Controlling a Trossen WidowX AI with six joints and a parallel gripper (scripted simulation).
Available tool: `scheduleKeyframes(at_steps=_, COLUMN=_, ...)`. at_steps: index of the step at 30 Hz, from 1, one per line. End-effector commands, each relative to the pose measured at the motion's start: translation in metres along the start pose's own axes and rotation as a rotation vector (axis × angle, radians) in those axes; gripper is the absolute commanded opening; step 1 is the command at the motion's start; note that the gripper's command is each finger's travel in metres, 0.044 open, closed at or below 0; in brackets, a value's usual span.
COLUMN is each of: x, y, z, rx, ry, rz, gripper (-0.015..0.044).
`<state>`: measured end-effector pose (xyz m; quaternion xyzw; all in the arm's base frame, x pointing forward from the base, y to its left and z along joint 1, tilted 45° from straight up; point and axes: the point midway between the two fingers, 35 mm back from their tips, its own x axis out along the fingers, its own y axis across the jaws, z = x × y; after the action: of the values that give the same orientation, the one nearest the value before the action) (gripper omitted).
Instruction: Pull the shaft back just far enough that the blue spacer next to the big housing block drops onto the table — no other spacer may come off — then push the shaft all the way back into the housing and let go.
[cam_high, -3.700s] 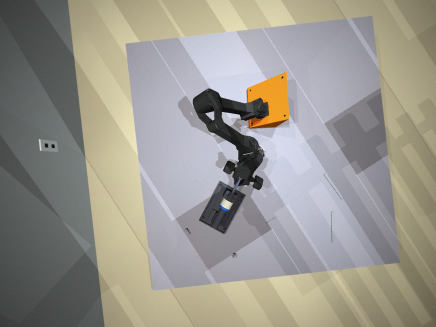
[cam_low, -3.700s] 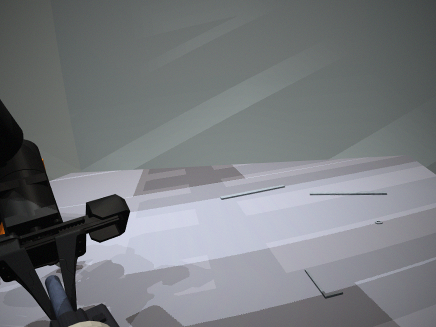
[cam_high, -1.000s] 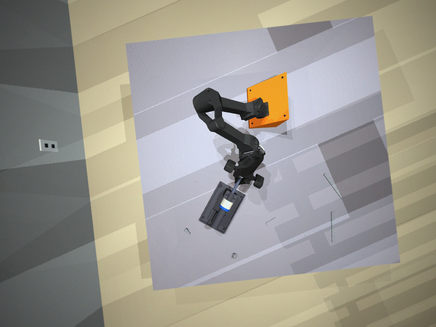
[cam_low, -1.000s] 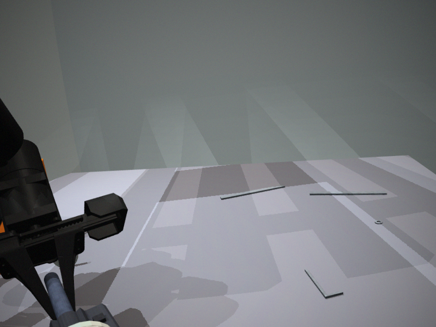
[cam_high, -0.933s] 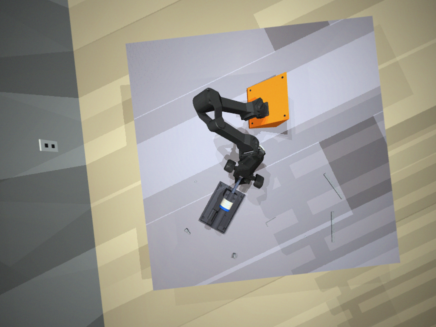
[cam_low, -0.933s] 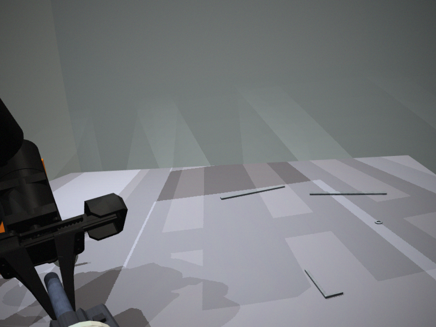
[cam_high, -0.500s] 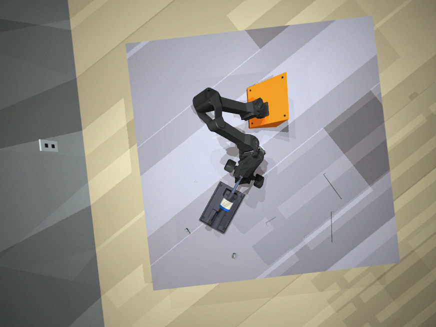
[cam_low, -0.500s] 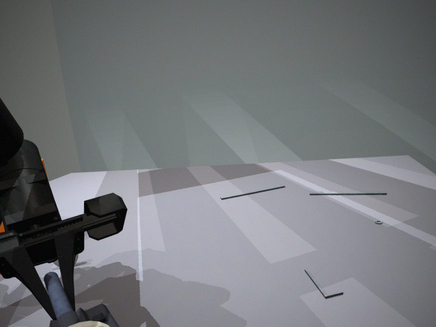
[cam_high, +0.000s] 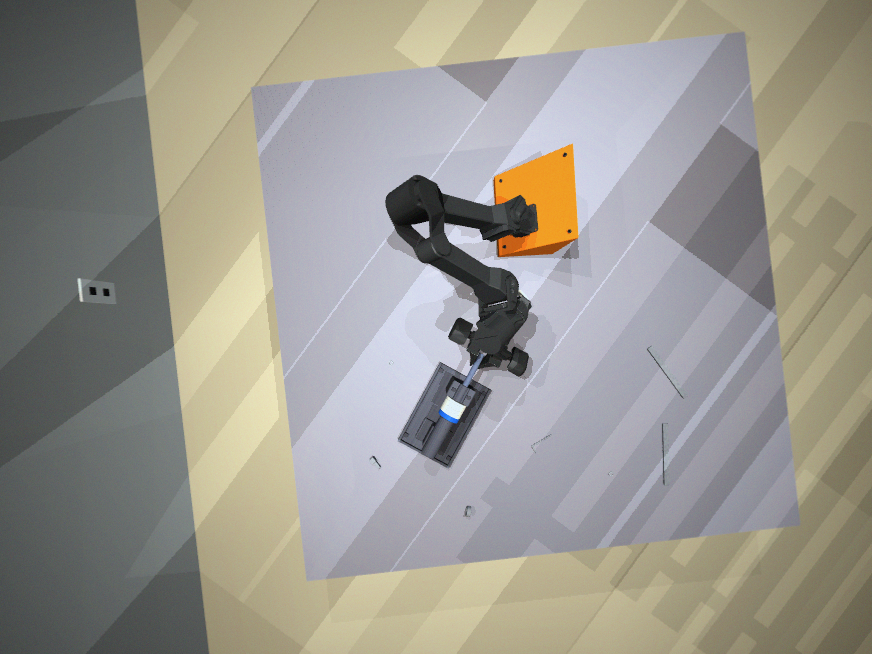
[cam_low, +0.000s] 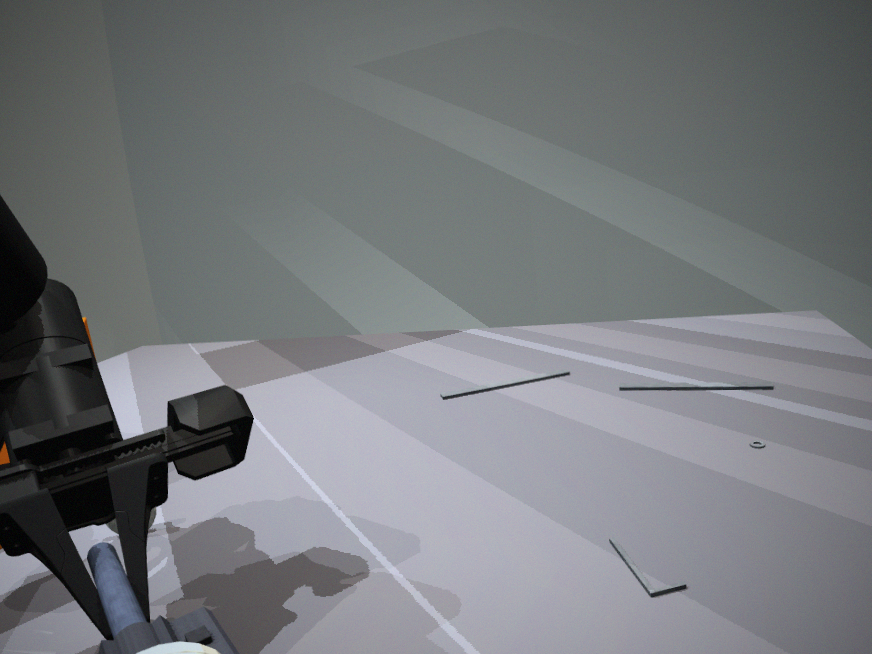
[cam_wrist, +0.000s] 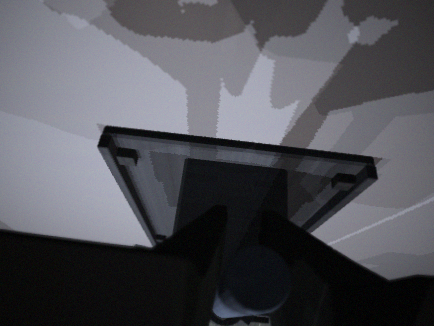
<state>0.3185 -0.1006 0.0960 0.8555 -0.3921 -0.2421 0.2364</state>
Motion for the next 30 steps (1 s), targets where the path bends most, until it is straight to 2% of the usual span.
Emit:
scheduleKeyframes(at_steps=1, x=-0.0005, y=0.0003, z=0.0007, rx=0.005, ry=-0.001, rz=0.002, gripper=0.0)
scheduleKeyframes(at_steps=30, x=-0.0023, y=0.0003, z=0.0025, rx=0.005, ry=-0.001, rz=0.002, gripper=0.0)
